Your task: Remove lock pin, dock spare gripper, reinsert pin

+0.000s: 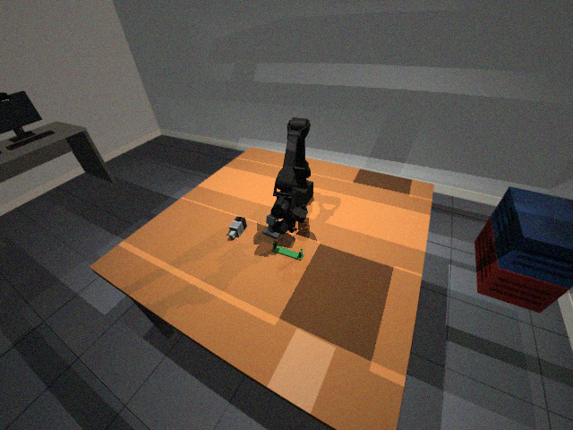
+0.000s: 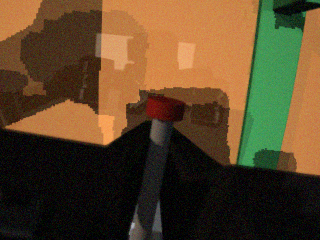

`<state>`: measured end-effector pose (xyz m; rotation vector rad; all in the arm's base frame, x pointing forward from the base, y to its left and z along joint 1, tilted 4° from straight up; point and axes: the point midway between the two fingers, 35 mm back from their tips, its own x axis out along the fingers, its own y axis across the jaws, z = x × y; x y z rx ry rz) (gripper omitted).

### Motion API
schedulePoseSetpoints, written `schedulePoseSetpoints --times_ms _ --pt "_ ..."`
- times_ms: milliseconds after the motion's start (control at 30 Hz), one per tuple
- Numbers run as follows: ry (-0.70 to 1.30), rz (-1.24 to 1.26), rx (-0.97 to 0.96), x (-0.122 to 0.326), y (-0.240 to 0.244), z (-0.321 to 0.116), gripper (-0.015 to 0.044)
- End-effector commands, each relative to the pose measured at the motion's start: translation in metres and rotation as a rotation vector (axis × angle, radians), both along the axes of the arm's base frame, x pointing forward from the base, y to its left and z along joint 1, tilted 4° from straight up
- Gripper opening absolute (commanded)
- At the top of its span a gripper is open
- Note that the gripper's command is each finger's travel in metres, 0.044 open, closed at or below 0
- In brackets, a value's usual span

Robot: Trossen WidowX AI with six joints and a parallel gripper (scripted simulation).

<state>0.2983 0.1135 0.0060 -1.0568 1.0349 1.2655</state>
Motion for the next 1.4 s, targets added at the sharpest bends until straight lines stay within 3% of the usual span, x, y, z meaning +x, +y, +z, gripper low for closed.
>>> schedulePoseSetpoints --times_ms 0,1367 --pt "0.0 0.008 0.022 0.0 0.004 0.001 0.0" --pt "-0.005 0.011 0.043 0.001 0.029 0.008 0.0"
